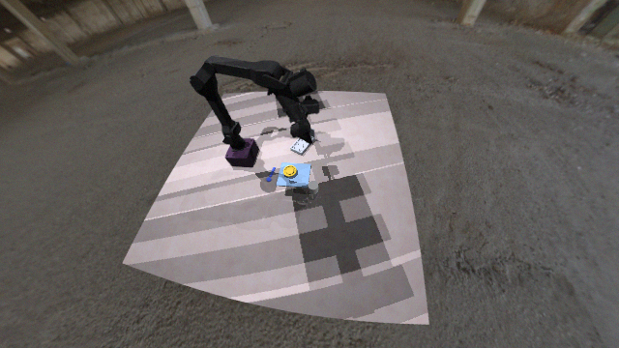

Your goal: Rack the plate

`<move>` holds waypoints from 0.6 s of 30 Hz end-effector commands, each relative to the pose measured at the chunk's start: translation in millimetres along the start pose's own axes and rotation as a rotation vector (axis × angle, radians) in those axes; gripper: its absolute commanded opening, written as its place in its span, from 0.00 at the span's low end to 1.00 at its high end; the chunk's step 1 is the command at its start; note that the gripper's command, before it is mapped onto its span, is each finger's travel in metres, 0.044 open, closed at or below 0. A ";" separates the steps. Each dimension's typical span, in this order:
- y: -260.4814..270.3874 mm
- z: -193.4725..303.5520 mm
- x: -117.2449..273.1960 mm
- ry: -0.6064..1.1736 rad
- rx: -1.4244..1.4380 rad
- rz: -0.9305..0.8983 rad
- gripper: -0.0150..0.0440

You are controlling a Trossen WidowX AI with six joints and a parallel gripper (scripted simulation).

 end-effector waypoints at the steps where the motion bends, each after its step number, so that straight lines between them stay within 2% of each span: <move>1: 1.3 22.3 -7.1 0.086 -0.053 -0.078 0.93; 12: 7.9 83.4 -11.6 0.325 -0.228 -0.299 0.93; 18: 9.1 87.4 -14.0 0.339 -0.240 -0.313 0.93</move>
Point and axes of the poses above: the point midway between the two fingers, 35 mm back from their tips, its own x axis back along the fingers, its own y axis across the jaws, z = x × y, the point moved 7 cm from there along x, back along the fingers, and after that the axes turned 13 degrees about x, right-handed, at the moved point
